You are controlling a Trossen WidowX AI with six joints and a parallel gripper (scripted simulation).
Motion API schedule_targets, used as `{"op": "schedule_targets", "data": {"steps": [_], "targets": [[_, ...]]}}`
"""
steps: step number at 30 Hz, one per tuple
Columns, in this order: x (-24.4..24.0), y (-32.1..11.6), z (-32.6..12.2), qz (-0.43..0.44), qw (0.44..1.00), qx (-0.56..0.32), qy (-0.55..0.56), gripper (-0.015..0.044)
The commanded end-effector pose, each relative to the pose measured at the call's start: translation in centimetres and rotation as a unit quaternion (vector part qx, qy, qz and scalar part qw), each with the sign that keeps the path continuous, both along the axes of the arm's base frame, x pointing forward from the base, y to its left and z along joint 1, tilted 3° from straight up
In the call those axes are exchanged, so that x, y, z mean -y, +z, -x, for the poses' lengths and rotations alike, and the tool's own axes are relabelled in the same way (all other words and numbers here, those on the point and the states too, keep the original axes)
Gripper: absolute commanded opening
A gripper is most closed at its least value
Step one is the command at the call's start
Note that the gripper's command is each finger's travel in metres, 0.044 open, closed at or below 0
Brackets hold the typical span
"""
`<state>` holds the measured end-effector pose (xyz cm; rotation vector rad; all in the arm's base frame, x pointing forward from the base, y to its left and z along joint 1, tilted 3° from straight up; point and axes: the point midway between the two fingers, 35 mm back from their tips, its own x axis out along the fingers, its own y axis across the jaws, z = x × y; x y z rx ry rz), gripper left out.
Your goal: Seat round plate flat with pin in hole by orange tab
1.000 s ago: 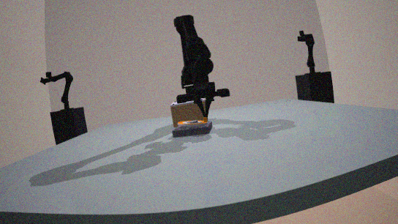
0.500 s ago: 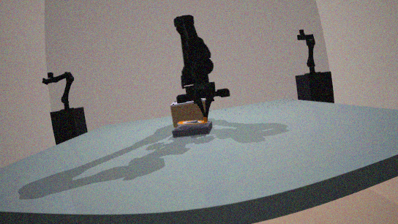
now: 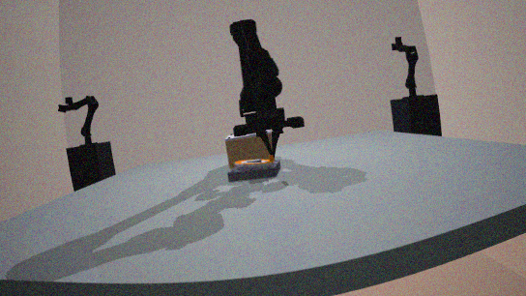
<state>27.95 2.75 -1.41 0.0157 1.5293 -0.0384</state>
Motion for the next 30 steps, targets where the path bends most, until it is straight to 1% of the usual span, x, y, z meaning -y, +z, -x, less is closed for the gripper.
{"op": "schedule_targets", "data": {"steps": [1,30], "targets": [[0.00,0.21,-0.82,0.000,1.000,0.012,-0.001,0.0000],[0.04,0.27,-1.21,0.000,1.000,0.012,-0.001,0.0000]]}}
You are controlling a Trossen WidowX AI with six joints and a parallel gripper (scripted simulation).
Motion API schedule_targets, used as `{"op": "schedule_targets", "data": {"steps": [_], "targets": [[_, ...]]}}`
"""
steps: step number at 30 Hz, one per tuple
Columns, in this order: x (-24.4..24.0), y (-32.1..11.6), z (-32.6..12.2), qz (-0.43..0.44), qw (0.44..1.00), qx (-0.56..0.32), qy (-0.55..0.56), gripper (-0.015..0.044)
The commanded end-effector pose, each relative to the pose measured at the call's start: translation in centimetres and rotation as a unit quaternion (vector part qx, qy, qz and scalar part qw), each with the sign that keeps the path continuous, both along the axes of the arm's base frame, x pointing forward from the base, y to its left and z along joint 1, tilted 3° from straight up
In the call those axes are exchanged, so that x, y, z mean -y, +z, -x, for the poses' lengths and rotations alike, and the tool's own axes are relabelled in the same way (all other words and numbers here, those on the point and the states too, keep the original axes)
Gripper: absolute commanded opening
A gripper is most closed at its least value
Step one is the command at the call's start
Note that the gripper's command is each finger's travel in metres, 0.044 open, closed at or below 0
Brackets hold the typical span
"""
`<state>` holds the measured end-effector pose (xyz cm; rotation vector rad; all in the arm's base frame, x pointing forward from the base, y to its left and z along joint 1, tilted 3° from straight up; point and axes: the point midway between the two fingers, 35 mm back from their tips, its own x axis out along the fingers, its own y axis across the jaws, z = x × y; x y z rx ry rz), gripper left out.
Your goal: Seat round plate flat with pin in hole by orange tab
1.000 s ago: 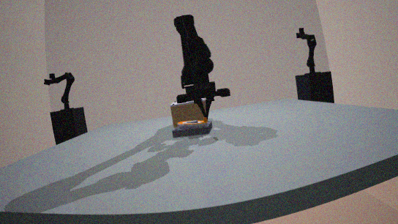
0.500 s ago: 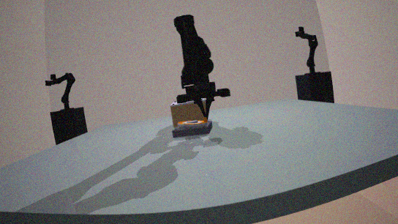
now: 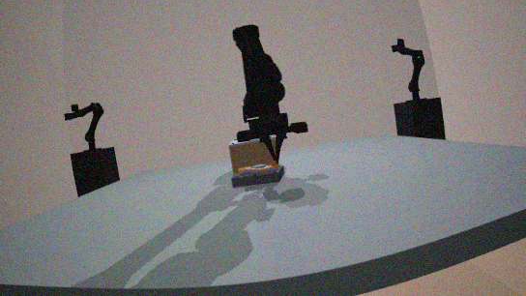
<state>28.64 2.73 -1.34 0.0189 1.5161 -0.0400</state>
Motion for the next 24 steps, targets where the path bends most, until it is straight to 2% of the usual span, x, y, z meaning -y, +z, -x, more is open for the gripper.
{"op": "schedule_targets", "data": {"steps": [1,24], "targets": [[0.0,0.2,-0.6,0.000,1.000,0.006,0.000,0.0000],[1.6,0.6,-3.4,0.001,1.000,0.007,0.000,0.0000]]}}
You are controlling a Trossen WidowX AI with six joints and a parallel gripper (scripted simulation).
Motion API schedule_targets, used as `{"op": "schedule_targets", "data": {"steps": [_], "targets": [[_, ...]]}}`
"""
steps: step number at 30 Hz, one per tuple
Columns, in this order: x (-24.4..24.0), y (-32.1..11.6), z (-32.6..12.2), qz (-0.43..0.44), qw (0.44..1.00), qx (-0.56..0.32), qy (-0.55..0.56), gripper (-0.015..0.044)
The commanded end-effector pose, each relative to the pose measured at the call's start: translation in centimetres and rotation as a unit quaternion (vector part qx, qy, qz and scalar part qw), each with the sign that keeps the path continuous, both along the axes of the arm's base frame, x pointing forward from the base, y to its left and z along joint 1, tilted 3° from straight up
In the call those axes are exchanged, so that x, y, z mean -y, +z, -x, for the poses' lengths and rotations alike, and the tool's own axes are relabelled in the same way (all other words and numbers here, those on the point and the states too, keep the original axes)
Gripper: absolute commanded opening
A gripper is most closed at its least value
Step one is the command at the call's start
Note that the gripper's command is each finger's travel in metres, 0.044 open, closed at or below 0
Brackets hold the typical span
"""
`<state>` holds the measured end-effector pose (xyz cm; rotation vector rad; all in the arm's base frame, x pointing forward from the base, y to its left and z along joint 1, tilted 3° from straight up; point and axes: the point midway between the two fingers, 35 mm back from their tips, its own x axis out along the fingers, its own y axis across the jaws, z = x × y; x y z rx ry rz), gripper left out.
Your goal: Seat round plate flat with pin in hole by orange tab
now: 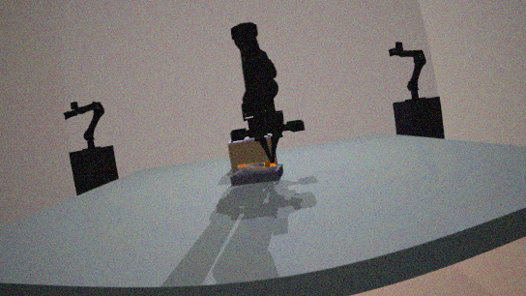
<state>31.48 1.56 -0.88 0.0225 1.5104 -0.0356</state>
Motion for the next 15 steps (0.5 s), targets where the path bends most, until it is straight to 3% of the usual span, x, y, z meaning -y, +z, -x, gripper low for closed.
{"op": "schedule_targets", "data": {"steps": [1,15], "targets": [[0.6,0.2,-0.6,0.003,1.000,0.004,0.000,0.0000],[2.5,0.6,-1.7,0.004,1.000,0.005,0.000,0.0000]]}}
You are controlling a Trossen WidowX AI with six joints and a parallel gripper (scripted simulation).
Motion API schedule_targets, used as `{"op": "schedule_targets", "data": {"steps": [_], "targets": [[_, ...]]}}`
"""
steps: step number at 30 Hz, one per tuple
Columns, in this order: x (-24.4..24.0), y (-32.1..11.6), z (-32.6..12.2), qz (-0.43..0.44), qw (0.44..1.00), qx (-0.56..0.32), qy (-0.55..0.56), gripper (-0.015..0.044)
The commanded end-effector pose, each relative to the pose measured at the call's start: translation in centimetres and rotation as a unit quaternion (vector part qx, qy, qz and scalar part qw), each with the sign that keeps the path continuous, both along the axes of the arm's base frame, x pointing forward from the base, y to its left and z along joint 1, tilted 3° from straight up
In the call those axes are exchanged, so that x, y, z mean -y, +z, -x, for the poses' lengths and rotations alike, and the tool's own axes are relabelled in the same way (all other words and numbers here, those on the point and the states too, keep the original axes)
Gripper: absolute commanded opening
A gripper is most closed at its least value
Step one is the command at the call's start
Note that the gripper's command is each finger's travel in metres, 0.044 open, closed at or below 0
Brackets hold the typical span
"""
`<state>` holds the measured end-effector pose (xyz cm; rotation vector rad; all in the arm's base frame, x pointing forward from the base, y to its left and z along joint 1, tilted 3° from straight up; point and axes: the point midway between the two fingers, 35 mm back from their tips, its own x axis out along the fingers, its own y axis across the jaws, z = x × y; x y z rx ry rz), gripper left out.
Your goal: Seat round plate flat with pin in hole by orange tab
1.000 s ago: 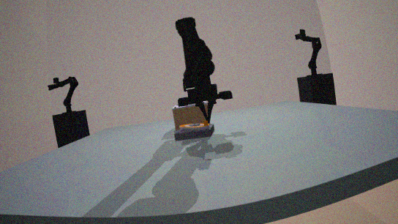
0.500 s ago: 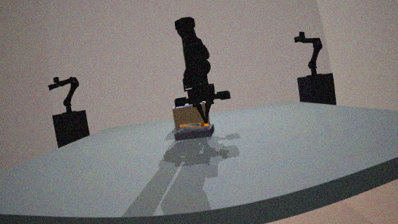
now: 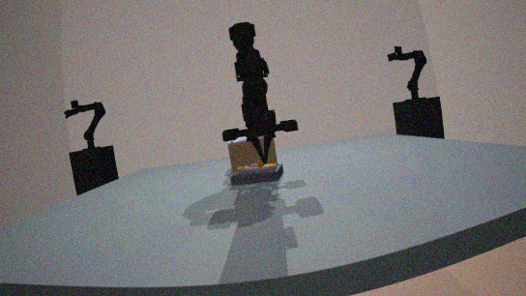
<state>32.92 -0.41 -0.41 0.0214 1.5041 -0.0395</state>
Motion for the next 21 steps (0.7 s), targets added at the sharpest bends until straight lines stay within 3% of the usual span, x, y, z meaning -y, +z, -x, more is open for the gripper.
{"op": "schedule_targets", "data": {"steps": [1,21], "targets": [[0.6,0.2,-0.3,0.003,1.000,0.001,0.001,0.0000],[1.9,0.9,-0.5,0.003,1.000,0.002,0.001,0.0000]]}}
